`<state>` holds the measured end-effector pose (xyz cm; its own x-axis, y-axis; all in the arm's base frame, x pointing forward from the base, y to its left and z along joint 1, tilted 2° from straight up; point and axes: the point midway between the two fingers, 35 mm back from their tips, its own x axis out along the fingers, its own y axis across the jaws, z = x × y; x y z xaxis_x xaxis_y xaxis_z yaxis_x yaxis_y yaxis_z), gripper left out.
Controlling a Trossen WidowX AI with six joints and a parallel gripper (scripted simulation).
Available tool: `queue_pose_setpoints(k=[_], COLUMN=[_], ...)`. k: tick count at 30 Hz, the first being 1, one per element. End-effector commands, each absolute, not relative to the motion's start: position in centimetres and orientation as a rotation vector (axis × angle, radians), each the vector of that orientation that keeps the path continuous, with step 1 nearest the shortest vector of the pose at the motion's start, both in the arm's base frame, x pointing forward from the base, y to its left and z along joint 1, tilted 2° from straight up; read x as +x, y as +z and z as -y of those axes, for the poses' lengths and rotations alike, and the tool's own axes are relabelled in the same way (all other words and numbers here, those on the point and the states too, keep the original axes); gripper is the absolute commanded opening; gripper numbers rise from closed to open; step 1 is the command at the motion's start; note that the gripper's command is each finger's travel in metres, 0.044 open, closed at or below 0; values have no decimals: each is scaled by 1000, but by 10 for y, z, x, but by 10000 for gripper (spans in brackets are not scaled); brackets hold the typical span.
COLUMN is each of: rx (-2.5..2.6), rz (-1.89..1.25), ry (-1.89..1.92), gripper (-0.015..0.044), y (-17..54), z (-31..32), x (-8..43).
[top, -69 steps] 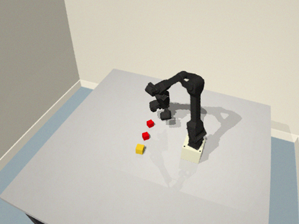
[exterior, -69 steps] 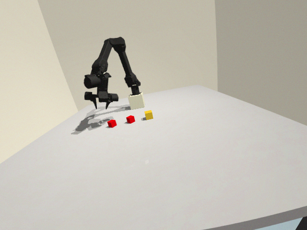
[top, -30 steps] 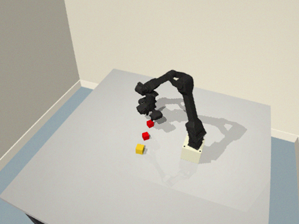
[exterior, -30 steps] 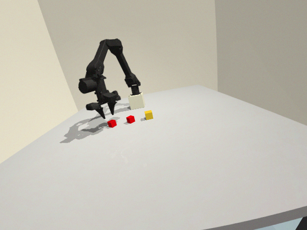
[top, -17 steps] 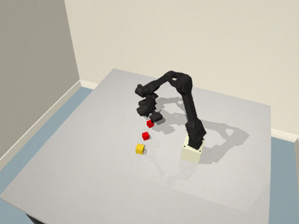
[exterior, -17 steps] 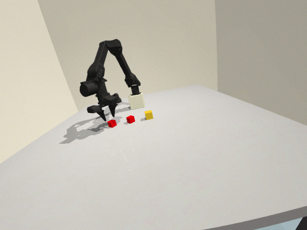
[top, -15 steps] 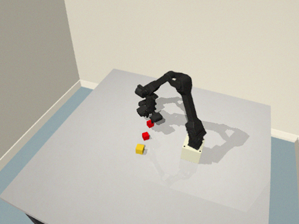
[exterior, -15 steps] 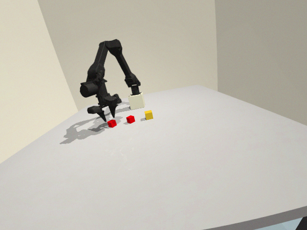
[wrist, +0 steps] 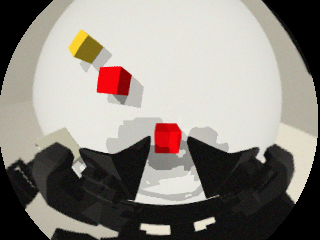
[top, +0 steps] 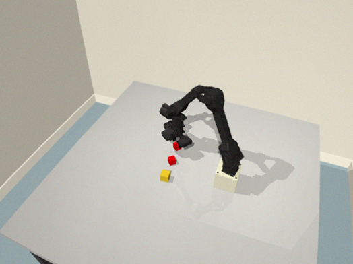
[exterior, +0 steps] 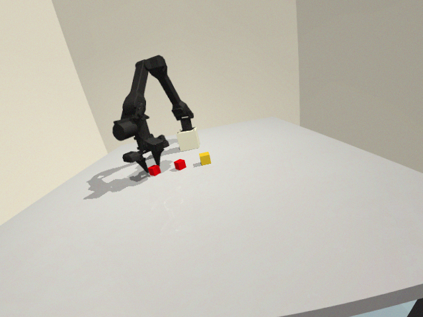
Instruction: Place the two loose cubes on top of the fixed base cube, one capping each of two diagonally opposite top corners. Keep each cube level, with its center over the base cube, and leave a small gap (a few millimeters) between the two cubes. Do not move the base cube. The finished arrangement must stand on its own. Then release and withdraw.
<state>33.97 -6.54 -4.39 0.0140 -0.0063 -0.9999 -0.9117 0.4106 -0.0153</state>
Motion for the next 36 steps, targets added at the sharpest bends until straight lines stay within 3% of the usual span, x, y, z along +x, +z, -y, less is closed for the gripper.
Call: queue_pose_setpoints(k=[1,5,36], rx=[-895,-895,-896], rz=[-1376,-1376,-1375], ry=[895,895,894], gripper=[213,108,105], y=[-50,-50,33], z=[64,64,65], x=[337,337,342])
